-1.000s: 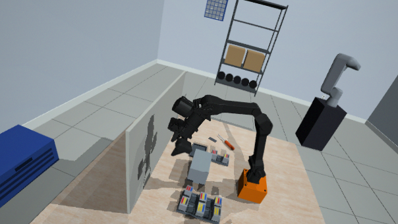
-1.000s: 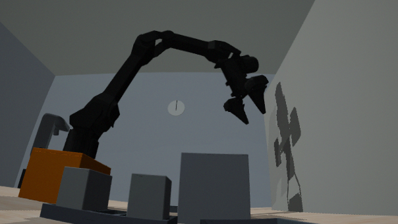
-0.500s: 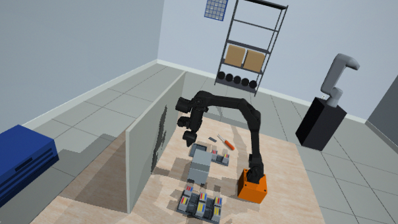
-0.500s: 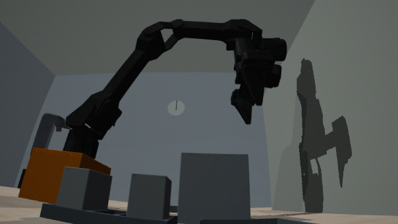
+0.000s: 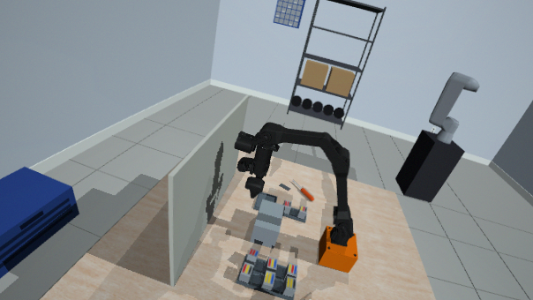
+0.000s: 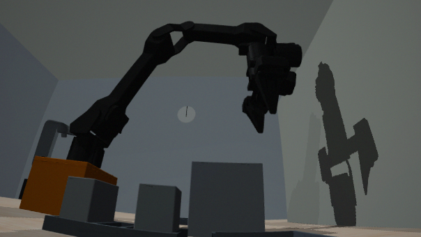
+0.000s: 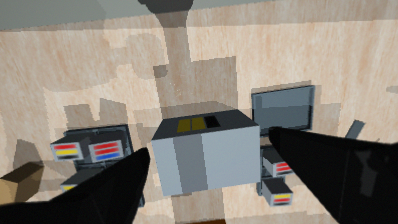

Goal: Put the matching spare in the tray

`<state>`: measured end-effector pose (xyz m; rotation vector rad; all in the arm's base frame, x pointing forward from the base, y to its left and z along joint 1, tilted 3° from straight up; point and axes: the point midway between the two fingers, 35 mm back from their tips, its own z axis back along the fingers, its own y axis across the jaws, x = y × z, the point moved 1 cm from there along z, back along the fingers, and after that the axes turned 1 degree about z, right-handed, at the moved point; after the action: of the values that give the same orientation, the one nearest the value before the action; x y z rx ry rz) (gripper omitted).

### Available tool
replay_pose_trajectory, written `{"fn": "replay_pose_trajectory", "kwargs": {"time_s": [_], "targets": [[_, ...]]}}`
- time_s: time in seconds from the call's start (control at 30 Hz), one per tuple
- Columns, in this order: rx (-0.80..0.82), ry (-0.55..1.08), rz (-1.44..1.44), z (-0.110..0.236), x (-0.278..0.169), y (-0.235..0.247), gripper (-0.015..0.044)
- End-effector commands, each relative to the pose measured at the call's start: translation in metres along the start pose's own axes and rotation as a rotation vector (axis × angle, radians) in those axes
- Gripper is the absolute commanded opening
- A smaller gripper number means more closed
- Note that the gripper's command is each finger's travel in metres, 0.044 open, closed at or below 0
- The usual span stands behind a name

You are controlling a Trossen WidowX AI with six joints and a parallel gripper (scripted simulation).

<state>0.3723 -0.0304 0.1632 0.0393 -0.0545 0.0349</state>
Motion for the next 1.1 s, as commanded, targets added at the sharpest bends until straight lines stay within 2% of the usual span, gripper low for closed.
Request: {"fn": "replay_pose_trajectory", "kwargs": {"time_s": [0.0,0.17,0.33,0.6,0.77,0.93,1.07], "targets": [[0.003,0.009,0.161,-0.006,-0.008,0.039,0.0440],[0.009,0.010,0.540,-0.020,-0.039,0.120,0.0440],[0.017,0.009,0.919,-0.034,-0.089,0.185,0.0440],[0.032,0.001,1.510,-0.057,-0.189,0.248,0.0440],[0.034,0.000,1.559,-0.059,-0.198,0.251,0.0440],[0.034,0.000,1.559,-0.088,-0.198,0.252,0.0309],[0.034,0.000,1.559,-0.099,-0.199,0.252,0.0300]]}}
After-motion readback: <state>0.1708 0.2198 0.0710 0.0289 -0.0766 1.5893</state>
